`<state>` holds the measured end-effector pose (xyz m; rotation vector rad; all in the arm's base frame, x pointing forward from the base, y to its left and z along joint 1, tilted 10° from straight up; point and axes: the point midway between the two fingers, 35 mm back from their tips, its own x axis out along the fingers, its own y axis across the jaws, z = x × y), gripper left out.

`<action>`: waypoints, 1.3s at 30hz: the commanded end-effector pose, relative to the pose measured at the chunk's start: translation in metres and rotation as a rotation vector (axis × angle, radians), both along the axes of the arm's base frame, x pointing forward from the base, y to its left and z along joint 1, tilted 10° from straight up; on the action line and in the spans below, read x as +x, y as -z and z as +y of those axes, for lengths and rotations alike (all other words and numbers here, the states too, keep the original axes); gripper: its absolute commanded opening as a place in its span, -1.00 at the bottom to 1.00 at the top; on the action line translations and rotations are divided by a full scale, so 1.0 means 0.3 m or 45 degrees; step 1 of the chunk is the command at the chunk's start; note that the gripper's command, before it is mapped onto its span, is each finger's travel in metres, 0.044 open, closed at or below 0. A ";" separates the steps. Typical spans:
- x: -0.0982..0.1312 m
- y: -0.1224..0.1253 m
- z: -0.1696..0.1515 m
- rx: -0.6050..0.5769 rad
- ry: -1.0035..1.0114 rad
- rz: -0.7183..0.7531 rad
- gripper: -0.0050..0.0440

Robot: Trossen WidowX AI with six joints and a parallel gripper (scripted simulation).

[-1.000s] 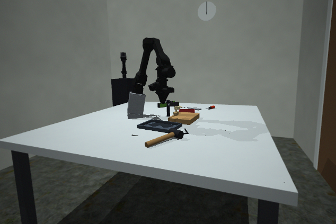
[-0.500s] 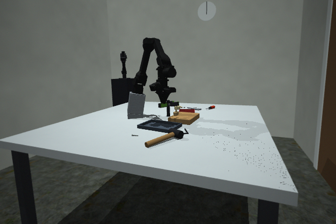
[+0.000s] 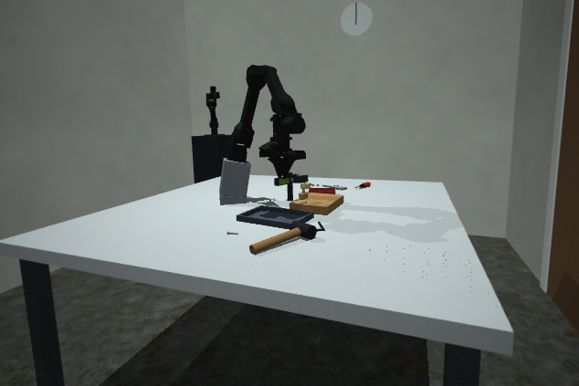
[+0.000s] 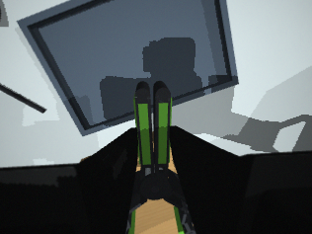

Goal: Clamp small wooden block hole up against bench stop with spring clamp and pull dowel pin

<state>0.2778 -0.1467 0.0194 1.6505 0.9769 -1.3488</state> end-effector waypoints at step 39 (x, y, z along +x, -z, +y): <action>0.031 0.056 0.016 -0.036 -0.225 -0.016 -0.80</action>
